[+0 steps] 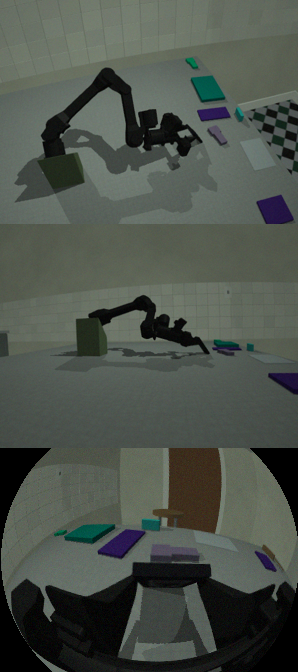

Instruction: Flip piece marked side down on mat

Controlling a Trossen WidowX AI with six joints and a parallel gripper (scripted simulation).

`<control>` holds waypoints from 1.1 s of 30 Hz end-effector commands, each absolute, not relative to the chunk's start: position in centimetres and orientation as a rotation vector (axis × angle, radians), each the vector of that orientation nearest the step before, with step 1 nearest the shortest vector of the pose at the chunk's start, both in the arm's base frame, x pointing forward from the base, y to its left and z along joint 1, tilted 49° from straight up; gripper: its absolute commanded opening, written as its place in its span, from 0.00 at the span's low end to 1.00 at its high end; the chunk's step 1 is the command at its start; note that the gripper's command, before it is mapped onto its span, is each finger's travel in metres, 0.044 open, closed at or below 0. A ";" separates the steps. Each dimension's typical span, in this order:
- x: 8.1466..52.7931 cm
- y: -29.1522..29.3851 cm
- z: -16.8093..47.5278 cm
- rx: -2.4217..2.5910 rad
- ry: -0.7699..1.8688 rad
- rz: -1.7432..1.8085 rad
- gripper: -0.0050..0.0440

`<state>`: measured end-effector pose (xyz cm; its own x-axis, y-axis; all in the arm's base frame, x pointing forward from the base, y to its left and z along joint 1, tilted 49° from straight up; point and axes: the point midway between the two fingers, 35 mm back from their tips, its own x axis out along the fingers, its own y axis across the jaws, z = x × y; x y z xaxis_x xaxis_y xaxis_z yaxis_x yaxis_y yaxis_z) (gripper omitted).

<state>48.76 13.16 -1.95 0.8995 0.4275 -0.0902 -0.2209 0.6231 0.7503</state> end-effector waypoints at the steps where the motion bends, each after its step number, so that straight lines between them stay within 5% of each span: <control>1: 48.2 13.6 -2.5 0.814 0.292 0.388 0.10; 33: 47.8 13.8 -2.8 0.814 0.292 0.386 0.10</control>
<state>48.33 13.33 -2.23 0.8995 0.4274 -0.0907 -0.2207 0.6237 0.7499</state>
